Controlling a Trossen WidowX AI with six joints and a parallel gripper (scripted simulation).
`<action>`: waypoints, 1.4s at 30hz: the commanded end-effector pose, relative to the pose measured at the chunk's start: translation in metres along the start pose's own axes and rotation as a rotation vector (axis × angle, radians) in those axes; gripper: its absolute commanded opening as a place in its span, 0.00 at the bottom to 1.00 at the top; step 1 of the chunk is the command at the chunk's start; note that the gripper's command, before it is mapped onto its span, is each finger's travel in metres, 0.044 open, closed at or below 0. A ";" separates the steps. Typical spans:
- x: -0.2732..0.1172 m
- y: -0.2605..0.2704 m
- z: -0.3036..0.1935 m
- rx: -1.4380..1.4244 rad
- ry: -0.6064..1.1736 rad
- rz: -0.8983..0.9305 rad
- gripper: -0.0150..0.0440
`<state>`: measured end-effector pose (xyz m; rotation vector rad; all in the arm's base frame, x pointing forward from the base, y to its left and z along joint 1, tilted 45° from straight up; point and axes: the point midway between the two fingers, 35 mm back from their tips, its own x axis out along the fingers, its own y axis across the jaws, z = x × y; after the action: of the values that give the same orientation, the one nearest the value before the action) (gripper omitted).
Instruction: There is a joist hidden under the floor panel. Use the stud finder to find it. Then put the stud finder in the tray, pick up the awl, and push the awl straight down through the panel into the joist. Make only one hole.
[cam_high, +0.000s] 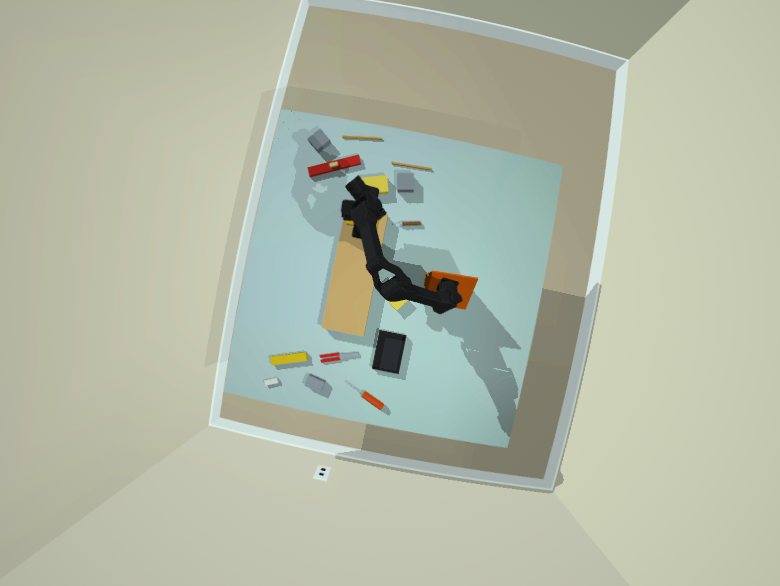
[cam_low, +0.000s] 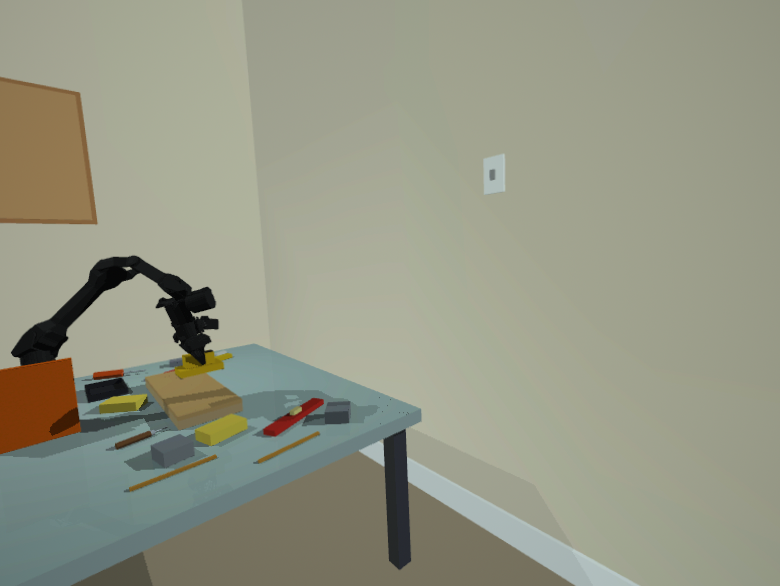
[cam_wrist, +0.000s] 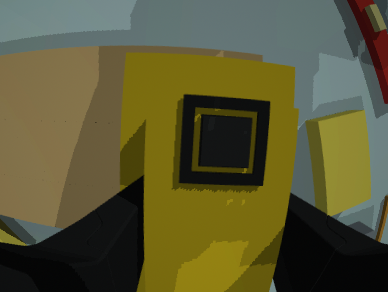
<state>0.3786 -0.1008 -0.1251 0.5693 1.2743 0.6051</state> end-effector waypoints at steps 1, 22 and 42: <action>-0.002 0.007 0.003 -0.021 0.011 -0.001 0.25; 0.007 0.150 0.040 -0.372 0.044 -0.002 0.25; 0.015 0.293 0.019 -0.718 0.054 0.057 0.25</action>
<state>0.3782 0.1044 0.0566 0.0207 1.0319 1.0335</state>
